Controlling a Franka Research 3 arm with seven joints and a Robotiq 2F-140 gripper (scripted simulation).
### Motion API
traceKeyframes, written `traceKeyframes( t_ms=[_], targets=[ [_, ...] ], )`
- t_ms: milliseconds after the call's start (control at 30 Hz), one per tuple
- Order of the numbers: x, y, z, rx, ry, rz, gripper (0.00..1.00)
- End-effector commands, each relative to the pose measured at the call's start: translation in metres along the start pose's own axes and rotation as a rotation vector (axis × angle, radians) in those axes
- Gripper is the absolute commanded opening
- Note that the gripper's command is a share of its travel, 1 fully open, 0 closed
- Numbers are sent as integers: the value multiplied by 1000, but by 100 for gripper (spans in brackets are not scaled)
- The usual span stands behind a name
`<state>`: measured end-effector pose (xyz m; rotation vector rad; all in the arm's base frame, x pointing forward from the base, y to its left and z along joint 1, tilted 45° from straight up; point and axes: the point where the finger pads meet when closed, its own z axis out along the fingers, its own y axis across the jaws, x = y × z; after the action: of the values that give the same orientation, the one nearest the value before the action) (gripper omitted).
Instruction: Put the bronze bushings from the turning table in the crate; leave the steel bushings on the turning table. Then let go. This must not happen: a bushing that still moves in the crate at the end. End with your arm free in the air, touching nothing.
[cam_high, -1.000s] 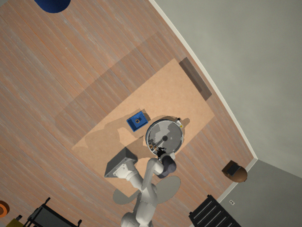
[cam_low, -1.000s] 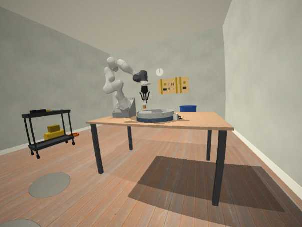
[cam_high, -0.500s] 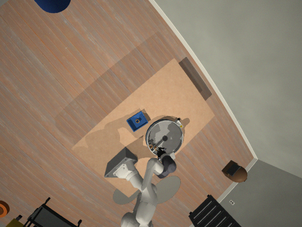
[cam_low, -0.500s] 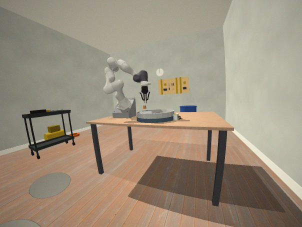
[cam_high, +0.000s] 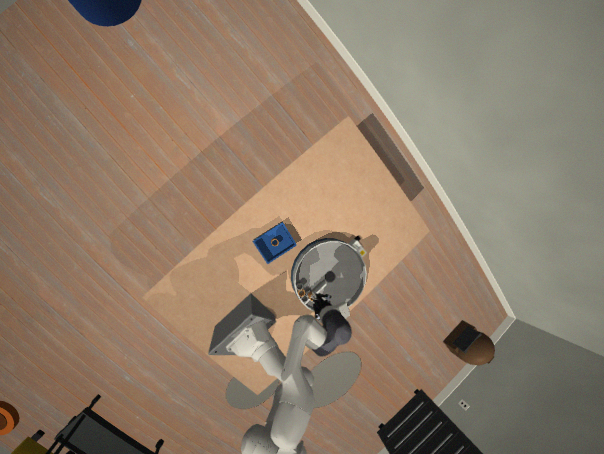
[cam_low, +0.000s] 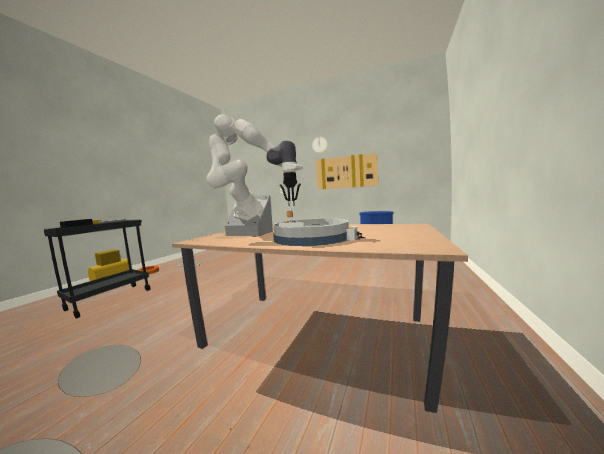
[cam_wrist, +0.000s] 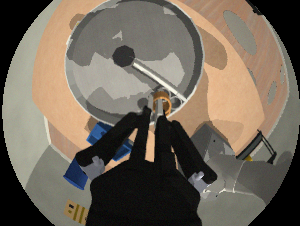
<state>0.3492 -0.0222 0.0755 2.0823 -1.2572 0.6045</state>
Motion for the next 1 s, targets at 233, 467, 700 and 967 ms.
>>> traceKeyframes(
  t_ms=[233, 467, 700, 967],
  targets=[
    [-30, -13, -1, 0, -2, 11, 0],
    [-55, -23, -1, 0, -2, 11, 0],
    [-105, -44, -1, 0, -2, 11, 0],
    [-180, -74, -1, 0, -2, 11, 0]
  ],
)
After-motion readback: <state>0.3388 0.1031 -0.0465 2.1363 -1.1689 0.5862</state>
